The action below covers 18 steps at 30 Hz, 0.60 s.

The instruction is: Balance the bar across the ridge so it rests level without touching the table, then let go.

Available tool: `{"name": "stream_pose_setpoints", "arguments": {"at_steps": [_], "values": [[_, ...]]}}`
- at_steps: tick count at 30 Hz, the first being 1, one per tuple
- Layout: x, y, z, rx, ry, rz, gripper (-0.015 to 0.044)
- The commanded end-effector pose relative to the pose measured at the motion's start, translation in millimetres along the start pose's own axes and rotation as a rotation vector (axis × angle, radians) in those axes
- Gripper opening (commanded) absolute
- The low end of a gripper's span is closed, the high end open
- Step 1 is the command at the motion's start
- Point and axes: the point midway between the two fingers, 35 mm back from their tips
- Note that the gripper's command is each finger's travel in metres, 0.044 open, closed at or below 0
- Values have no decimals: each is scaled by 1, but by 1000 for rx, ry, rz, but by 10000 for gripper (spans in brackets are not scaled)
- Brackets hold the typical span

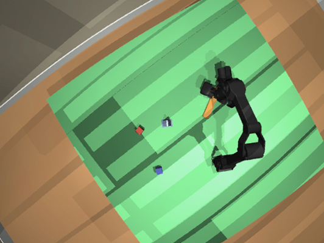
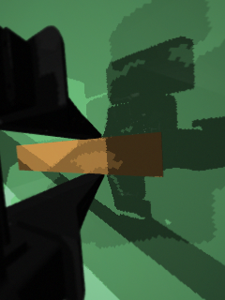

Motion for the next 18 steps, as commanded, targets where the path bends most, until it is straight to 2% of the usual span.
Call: {"name": "stream_pose_setpoints", "arguments": {"at_steps": [1,18], "values": [[-12,-5,2,-1,-5,-15,0],[-56,-7,2,-2,-6,-14,0]]}}
Point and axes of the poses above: the point midway between the two fingers, 35 mm back from their tips, its own x axis out along the fingers, its own z axis across the jaws, y = z × x, and after that the axes turned 13 degrees about -x, right-handed
